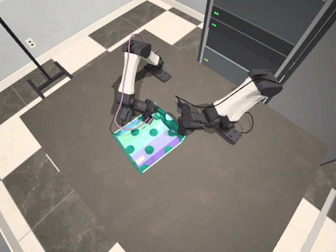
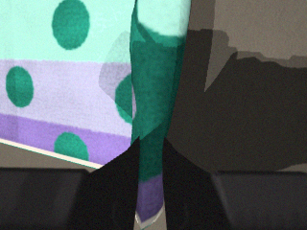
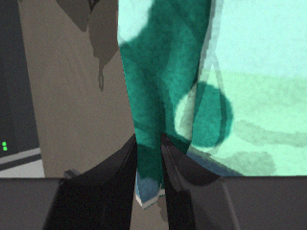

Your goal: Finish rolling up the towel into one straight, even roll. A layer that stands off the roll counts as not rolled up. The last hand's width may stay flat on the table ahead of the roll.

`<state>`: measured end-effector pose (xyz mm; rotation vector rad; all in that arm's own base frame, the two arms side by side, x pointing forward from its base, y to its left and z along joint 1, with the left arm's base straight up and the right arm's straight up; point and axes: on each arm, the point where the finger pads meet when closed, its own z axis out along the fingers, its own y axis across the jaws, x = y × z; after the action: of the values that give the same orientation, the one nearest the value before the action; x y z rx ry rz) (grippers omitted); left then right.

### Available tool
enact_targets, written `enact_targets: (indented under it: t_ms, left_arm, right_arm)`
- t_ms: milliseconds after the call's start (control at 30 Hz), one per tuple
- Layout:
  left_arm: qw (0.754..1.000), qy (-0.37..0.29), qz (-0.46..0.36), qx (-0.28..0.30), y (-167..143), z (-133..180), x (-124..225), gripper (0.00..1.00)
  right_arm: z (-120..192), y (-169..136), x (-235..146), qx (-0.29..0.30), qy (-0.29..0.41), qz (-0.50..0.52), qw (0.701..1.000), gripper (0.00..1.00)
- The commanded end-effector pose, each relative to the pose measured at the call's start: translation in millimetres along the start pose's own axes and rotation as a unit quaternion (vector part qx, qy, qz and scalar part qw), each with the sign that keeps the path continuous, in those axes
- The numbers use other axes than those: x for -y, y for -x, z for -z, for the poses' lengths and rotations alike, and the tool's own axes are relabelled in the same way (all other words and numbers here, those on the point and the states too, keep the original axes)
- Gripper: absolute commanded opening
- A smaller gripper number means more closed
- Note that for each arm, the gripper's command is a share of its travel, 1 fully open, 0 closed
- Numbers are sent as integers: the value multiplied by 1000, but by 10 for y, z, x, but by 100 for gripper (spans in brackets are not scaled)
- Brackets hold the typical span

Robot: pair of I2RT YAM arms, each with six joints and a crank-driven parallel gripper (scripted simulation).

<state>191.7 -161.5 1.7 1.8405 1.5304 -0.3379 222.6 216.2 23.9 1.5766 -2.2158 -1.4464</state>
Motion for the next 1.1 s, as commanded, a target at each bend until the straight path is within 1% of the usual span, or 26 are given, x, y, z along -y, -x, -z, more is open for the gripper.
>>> enact_targets:
  t_ms: [0,67,467,667,867,1067]
  left_arm:
    - [1000,-1,5,-3,-25,-19,22,16]
    - [1000,-1,5,-3,-25,-19,22,16]
    - [1000,-1,5,-3,-25,-19,22,16]
    - [1000,-8,10,-4,-24,-18,22,16]
    - [998,-41,36,-7,-19,-11,19,16]
    - [992,-95,79,-11,-10,-1,13,16]
  right_arm:
    - [-26,-42,77,-6,1,1,1000,27]
    - [-26,-42,77,-6,1,1,1000,27]
    - [34,5,1,-6,1,1,1000,85]
    - [122,6,1,-6,1,1,1000,85]
    - [442,9,2,-6,1,1,1000,85]
    - [710,13,2,-6,1,1,1000,85]
